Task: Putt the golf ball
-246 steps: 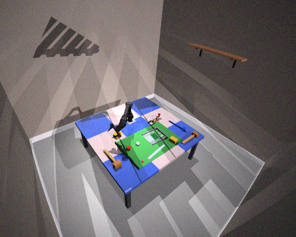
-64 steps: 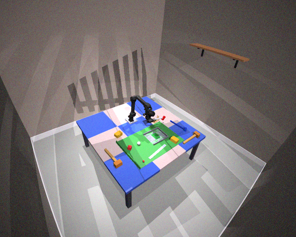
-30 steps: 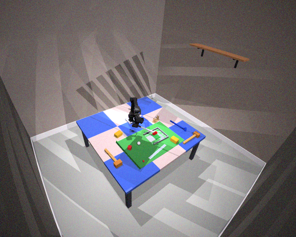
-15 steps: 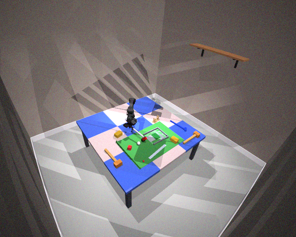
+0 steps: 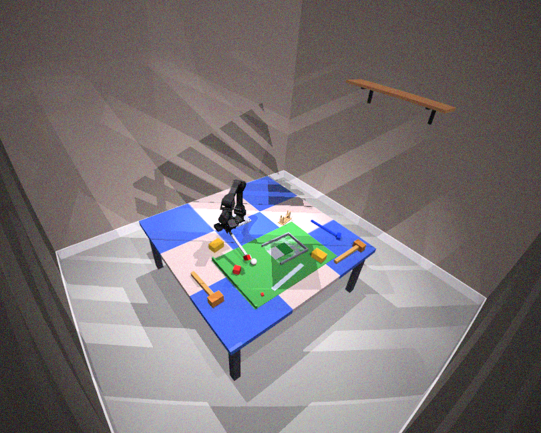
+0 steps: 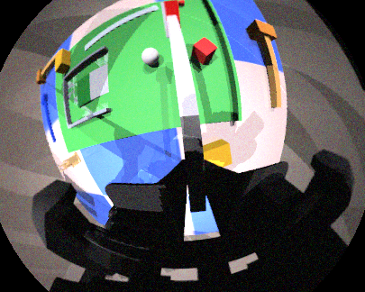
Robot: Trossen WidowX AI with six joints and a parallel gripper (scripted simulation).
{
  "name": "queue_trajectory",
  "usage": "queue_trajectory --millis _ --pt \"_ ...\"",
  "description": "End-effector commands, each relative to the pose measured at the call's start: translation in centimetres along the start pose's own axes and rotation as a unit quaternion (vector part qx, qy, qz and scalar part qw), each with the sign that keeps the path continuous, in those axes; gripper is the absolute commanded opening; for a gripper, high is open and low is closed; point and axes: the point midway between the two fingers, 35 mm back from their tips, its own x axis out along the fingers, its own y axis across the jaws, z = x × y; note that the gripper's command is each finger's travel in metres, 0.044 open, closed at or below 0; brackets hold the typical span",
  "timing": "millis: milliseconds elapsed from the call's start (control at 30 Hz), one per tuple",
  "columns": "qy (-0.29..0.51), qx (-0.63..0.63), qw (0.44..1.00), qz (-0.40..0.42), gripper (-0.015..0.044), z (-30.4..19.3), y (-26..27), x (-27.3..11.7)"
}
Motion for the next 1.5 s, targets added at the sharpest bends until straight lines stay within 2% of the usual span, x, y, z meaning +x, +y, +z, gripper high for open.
queue_trajectory --millis 0,267,967,1467 --pt "0.000 0.003 1.000 0.000 0.0000 0.1 -0.1 0.6" --pt "0.000 0.003 1.000 0.000 0.0000 0.0 -0.1 3.5" --pt "0.000 0.003 1.000 0.000 0.0000 0.0 0.0 6.6" --pt "0.000 0.002 1.000 0.000 0.0000 0.0 -0.8 6.5"
